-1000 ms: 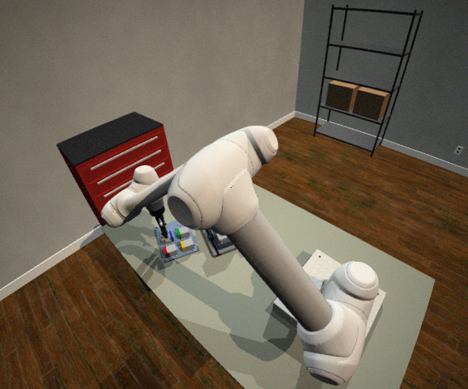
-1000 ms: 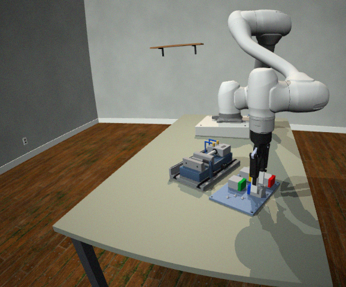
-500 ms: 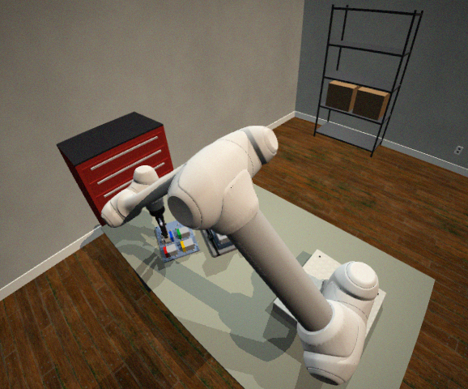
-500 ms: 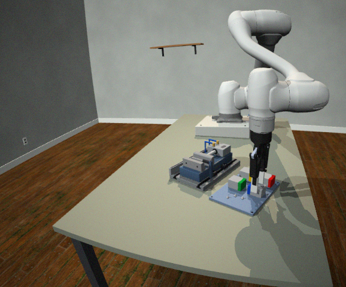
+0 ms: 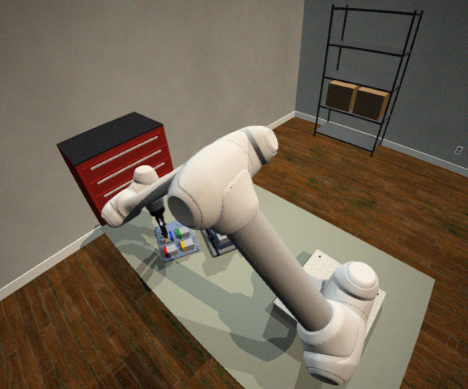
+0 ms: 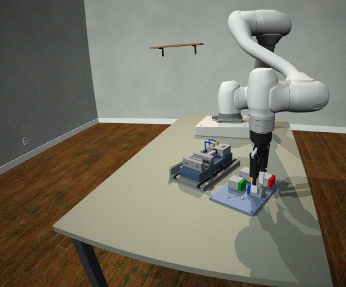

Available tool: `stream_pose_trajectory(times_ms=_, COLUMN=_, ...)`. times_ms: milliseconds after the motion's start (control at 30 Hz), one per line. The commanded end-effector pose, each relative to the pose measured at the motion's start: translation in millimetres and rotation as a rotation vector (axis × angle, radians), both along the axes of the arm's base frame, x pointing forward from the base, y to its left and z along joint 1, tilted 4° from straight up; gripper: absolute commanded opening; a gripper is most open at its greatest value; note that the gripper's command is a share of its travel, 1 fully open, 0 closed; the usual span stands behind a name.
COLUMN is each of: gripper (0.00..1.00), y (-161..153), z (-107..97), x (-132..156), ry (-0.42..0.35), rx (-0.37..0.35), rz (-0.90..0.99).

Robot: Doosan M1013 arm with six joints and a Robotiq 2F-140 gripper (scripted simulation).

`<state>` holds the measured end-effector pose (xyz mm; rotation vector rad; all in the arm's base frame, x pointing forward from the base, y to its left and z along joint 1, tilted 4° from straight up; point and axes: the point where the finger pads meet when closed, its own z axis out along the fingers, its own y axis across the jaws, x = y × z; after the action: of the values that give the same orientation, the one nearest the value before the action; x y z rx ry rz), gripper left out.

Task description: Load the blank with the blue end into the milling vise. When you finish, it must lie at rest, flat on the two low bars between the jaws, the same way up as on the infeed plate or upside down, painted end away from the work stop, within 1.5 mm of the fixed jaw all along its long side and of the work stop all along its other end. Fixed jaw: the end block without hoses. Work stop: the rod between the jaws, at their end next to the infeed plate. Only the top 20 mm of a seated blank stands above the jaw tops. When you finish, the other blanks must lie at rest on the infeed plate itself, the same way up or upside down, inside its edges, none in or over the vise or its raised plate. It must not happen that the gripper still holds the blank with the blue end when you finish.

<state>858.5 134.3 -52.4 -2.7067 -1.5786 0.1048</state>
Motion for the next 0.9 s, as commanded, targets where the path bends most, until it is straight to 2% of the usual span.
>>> stream_pose_trajectory(times_ms=0, gripper=0.0, y=0.1, z=0.2, x=0.0, ry=0.0, rx=0.0, rz=0.0)
stream_pose_trajectory(times_ms=867, gripper=0.0, y=0.1, z=0.2, x=0.0, ry=0.0, rx=0.0, rz=0.0)
